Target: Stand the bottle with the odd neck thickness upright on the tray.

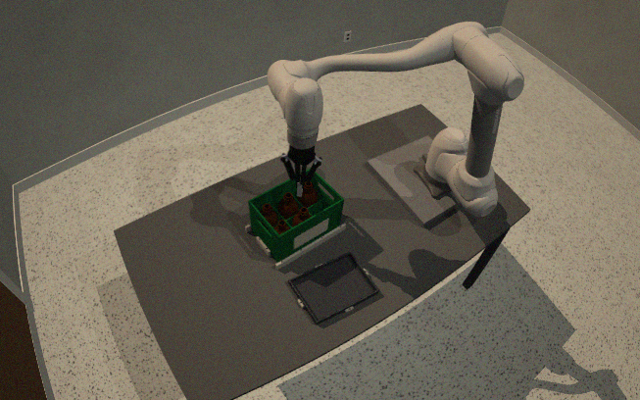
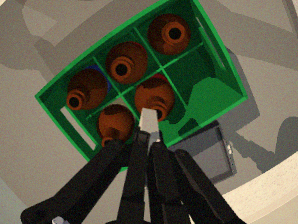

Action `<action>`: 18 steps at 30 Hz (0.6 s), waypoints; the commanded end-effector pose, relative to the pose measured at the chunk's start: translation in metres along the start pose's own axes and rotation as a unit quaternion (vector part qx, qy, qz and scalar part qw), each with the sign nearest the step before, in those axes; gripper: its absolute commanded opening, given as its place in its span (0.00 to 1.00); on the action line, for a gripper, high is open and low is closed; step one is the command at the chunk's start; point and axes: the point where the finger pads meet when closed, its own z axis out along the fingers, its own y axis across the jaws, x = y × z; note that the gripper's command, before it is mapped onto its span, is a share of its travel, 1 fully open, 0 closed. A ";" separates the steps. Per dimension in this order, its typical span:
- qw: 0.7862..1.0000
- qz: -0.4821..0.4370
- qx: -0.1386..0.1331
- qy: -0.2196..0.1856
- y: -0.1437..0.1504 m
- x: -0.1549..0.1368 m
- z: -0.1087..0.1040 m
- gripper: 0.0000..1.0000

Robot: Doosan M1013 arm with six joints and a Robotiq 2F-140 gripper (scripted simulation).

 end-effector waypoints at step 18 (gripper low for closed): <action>1.000 0.001 0.001 0.000 0.018 -0.016 0.000 0.38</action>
